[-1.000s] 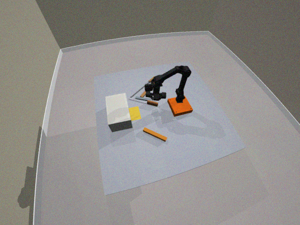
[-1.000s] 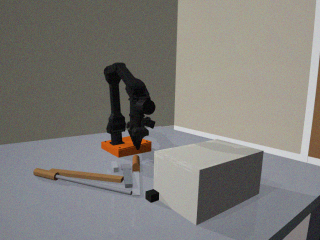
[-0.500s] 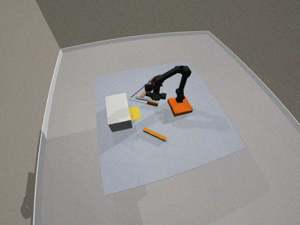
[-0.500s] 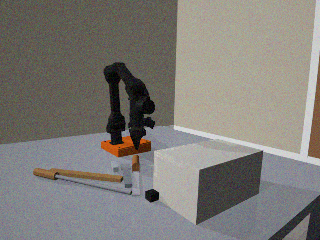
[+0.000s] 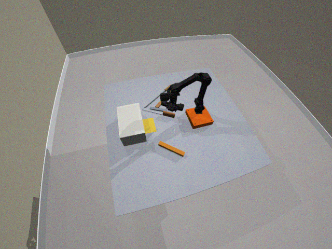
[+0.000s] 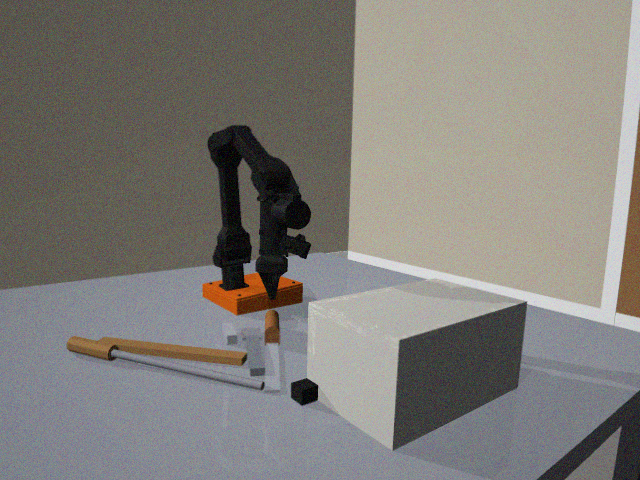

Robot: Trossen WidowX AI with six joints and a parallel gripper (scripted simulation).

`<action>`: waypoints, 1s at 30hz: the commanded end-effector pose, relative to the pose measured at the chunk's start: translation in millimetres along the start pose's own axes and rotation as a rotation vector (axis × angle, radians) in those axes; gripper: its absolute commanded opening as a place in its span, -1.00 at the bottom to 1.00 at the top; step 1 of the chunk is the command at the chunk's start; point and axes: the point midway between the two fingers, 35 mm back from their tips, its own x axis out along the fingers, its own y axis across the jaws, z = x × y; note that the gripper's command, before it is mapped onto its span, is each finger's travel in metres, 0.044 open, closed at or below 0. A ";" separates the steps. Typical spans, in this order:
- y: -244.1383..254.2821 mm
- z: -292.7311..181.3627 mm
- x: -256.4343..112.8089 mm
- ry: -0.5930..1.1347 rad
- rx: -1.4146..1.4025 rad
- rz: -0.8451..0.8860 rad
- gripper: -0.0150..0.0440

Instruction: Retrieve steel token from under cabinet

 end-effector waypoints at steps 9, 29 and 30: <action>-0.2 -0.3 -0.4 0.003 0.100 -0.001 0.42; -0.1 -0.1 -0.4 0.003 0.258 -0.002 0.42; -0.1 -0.1 -0.4 0.003 0.266 -0.002 0.42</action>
